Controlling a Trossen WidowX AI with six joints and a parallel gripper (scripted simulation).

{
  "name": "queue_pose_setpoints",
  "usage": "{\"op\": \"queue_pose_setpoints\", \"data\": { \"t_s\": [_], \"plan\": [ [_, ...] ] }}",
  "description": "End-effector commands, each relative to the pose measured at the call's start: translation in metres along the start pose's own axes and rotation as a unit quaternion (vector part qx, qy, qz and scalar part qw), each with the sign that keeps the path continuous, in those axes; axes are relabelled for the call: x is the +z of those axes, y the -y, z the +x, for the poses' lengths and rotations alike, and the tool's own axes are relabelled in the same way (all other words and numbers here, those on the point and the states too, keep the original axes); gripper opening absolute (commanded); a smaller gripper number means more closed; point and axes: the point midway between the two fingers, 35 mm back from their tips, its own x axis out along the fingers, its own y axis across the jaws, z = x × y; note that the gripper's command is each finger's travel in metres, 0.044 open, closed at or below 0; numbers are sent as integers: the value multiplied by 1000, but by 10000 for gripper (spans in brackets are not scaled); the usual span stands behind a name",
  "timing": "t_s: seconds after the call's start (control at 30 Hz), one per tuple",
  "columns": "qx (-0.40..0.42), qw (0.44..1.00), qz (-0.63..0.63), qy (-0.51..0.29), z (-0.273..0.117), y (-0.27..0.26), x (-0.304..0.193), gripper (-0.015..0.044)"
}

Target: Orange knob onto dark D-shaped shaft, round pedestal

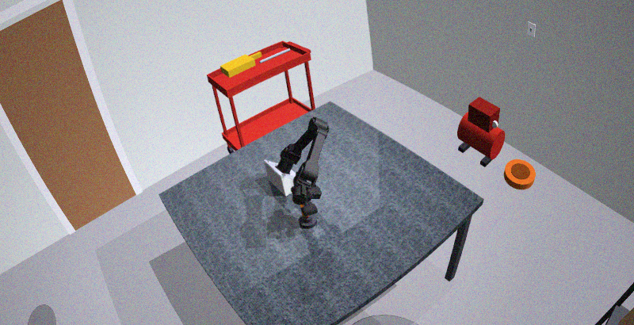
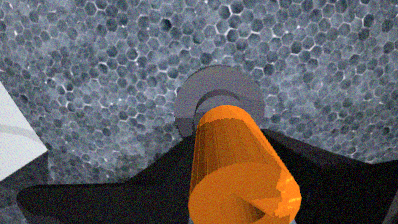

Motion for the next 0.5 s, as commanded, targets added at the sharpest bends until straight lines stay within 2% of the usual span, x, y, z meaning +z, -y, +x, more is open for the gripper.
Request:
{"op": "queue_pose_setpoints", "data": {
  "t_s": [0.0,0.47],
  "plan": [
    [-2,1000,-25,-2,-1,3,0,0],
    [-2,1000,-25,-2,1,1,1,0]
  ]
}}
